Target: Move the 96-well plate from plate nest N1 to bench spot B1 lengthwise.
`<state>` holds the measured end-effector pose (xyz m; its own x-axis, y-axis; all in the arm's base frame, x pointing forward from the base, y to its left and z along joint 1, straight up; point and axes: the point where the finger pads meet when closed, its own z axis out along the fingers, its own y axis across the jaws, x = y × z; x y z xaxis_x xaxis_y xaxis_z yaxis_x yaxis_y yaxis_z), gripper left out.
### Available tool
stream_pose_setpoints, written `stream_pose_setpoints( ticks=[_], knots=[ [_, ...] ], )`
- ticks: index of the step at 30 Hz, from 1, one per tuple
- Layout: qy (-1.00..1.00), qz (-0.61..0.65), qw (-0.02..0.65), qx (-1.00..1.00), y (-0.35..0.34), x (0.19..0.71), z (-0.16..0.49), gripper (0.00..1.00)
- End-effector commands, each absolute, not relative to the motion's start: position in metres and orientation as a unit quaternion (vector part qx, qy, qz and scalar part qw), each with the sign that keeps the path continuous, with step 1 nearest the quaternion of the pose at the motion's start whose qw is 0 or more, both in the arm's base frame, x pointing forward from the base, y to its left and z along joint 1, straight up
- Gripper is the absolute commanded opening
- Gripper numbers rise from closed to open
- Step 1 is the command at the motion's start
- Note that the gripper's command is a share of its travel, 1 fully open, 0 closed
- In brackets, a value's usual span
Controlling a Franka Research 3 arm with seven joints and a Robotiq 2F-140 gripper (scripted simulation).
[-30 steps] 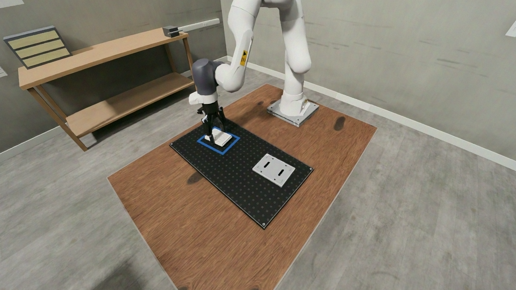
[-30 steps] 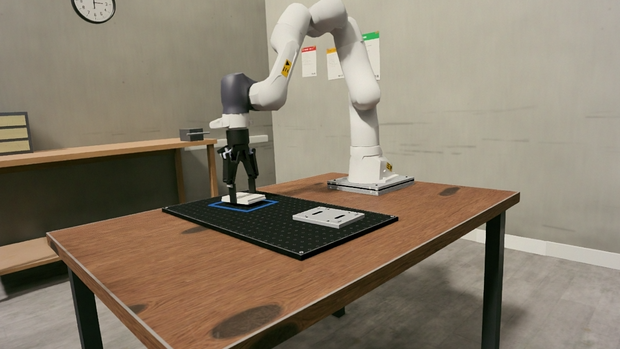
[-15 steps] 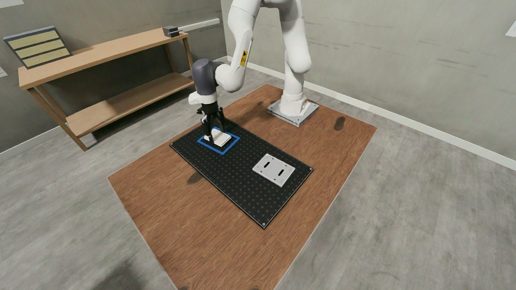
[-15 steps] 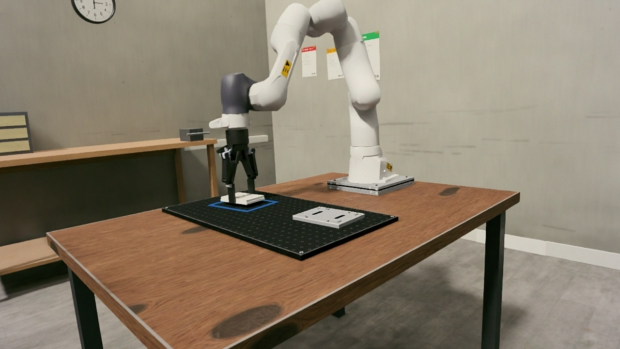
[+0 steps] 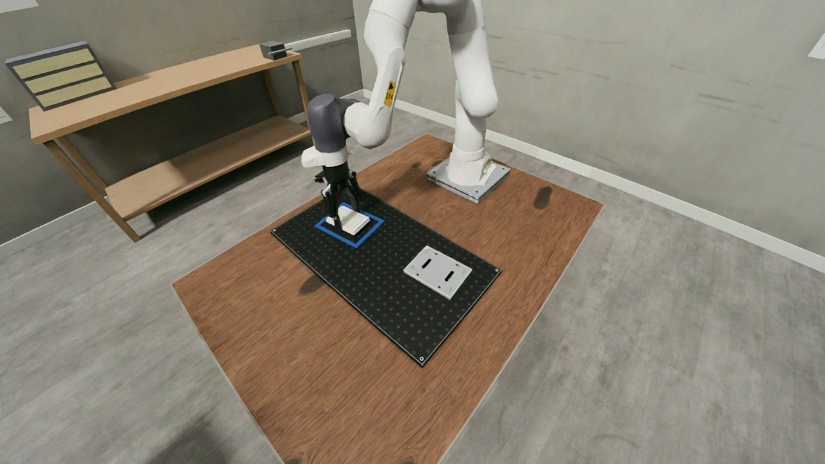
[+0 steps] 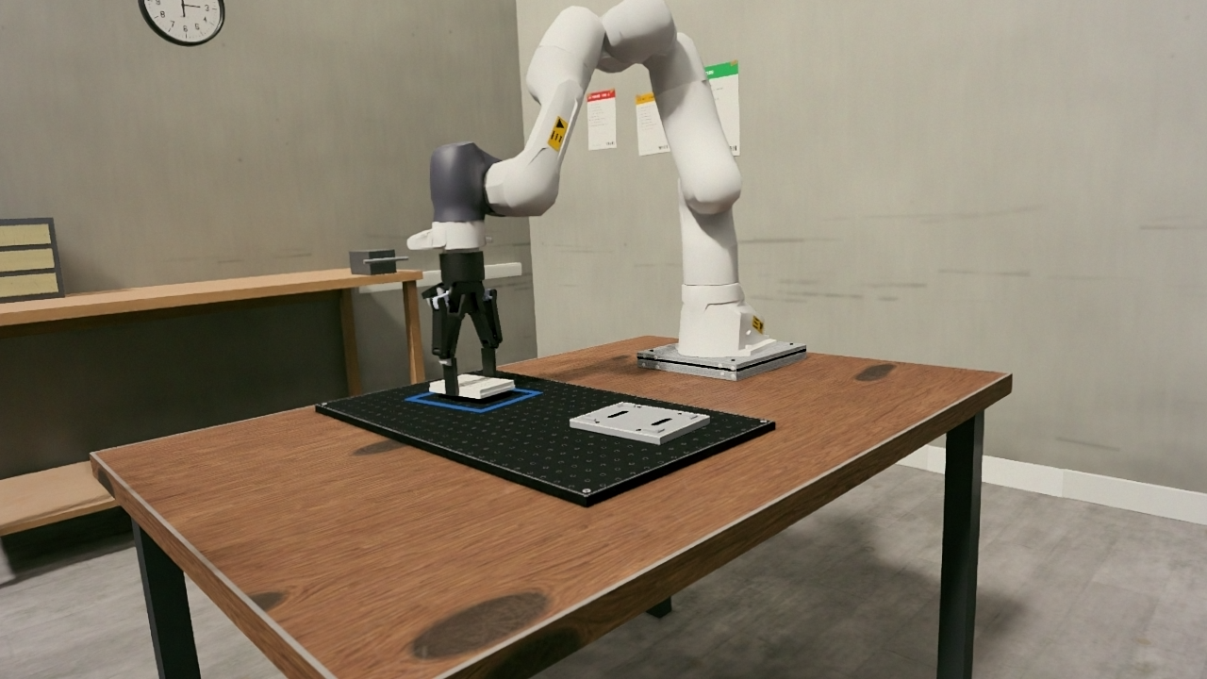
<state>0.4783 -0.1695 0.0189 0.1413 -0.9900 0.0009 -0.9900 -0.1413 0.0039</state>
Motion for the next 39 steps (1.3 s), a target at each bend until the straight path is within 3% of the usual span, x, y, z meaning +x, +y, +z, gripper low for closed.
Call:
stream_pose_setpoints(
  ticks=[1, 39],
  knots=[
    [-0.657, 0.0, 0.002, 0.754, -0.1692, 0.4785, 0.0177, 0.6],
    [-0.657, 0.0, 0.002, 0.754, -0.1687, 0.4775, 0.0122, 0.6]
  ],
)
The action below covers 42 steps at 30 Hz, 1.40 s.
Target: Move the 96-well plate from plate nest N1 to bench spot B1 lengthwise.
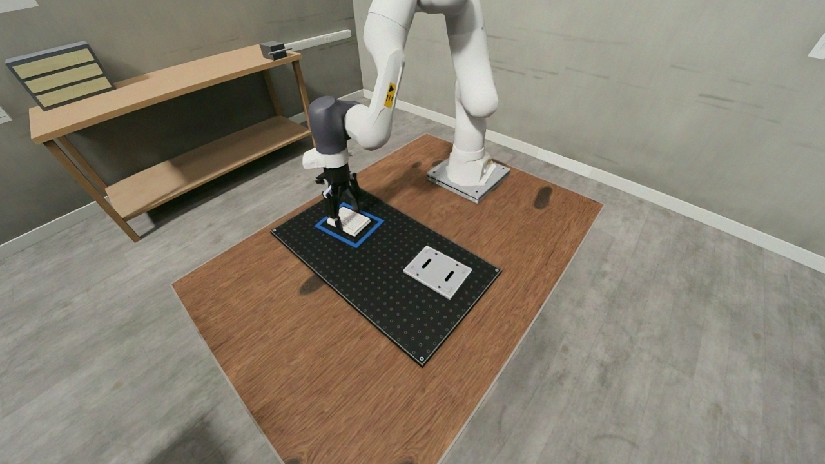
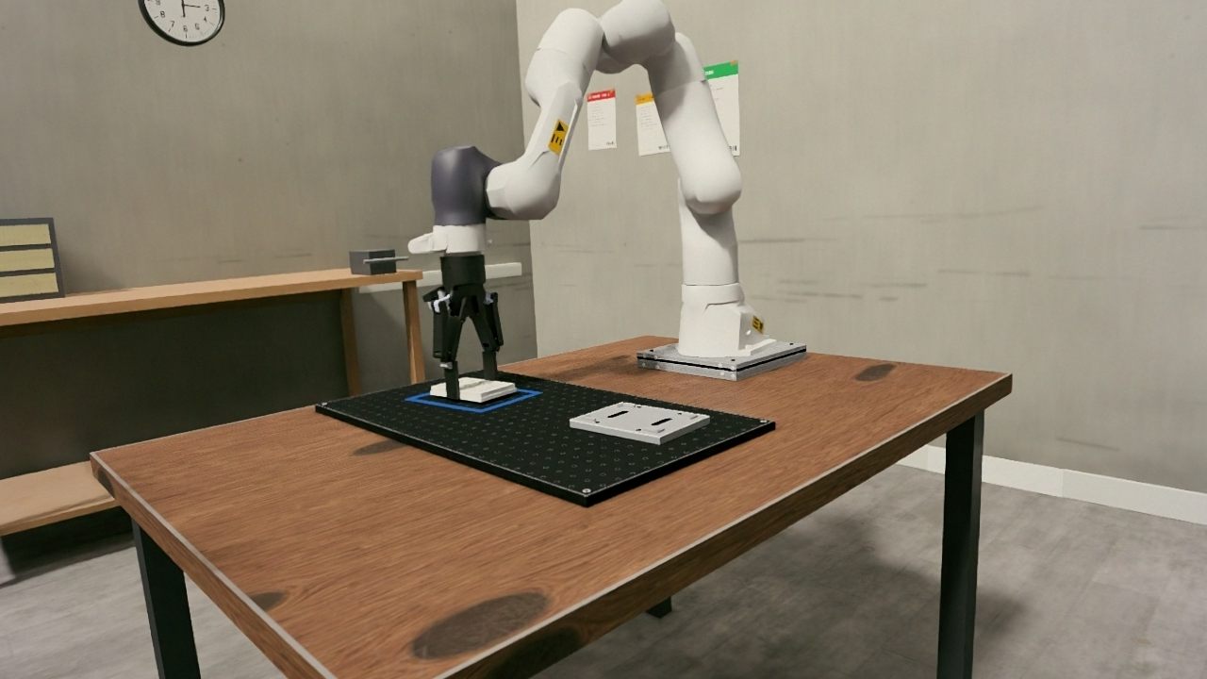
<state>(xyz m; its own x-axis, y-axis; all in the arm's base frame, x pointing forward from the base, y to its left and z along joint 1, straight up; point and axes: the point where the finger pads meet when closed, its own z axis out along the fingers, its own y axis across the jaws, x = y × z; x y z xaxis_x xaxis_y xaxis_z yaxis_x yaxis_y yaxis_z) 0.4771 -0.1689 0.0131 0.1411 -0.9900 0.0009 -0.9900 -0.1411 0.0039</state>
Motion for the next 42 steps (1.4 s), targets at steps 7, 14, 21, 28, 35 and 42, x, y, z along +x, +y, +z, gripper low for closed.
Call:
stream_pose_setpoints(
  ticks=[7, 14, 21, 28, 35, 42],
  knots=[
    [-0.657, 0.0, 0.002, 0.754, -0.1687, 0.4775, 0.0112, 0.6],
    [-0.657, 0.0, 0.002, 0.754, -0.1687, 0.4774, 0.0101, 0.6],
    [-0.657, 0.0, 0.002, 0.754, -0.1687, 0.4774, 0.0092, 0.6],
    [-0.657, 0.0, 0.002, 0.754, -0.1687, 0.4774, 0.0087, 1.0],
    [-0.657, 0.0, 0.002, 0.754, -0.1687, 0.4774, 0.0087, 1.0],
    [-0.657, 0.0, 0.002, 0.754, -0.1687, 0.4774, 0.0087, 1.0]
  ],
)
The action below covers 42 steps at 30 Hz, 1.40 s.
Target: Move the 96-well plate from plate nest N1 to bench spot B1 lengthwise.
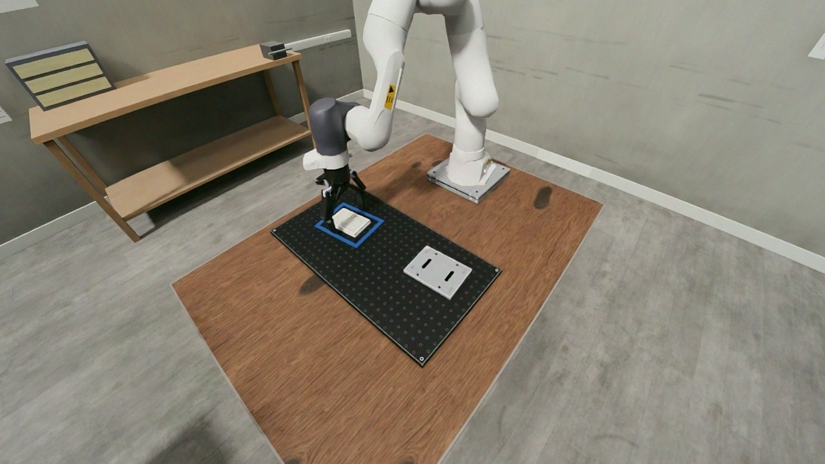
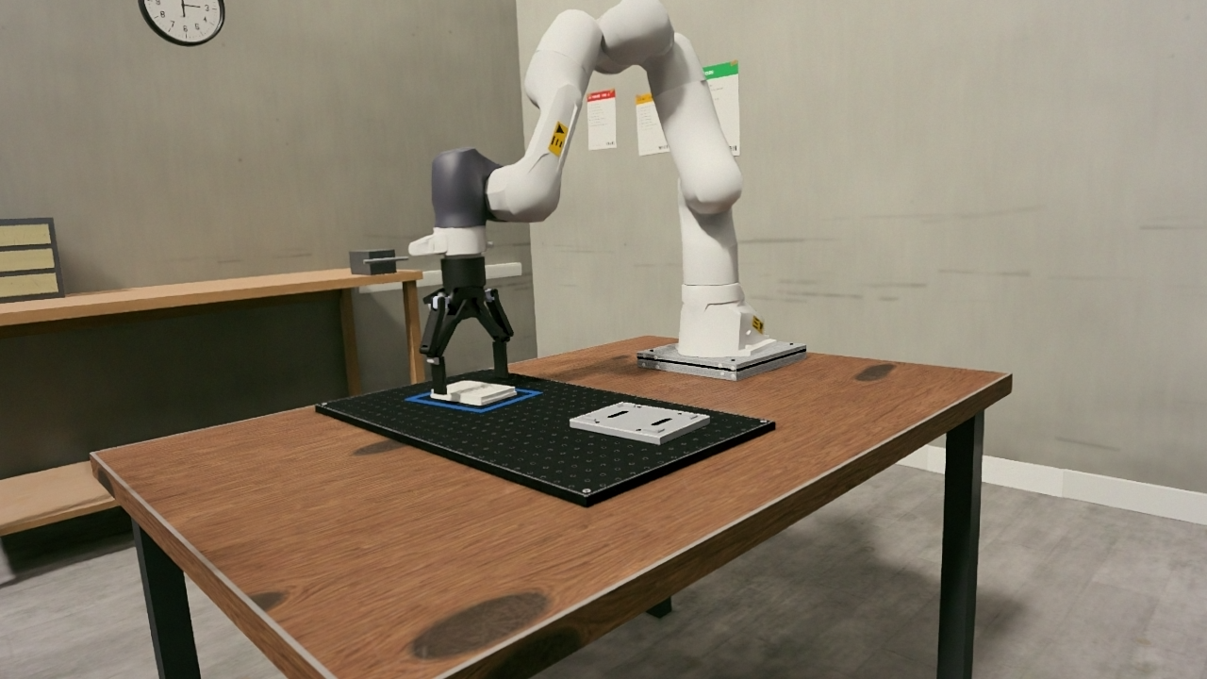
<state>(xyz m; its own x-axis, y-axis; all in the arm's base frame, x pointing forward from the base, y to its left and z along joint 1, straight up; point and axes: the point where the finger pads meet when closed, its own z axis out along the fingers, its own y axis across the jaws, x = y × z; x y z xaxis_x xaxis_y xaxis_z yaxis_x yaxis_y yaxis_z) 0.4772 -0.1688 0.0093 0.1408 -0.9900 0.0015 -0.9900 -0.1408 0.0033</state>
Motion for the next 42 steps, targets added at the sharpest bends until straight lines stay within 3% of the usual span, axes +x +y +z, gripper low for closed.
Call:
stream_pose_setpoints(
  ticks=[1, 42],
  knots=[
    [-0.657, 0.0, 0.002, 0.754, -0.169, 0.477, 0.009, 1.0],
    [-0.657, 0.0, 0.002, 0.754, -0.168, 0.478, 0.08, 1.0]
  ],
)
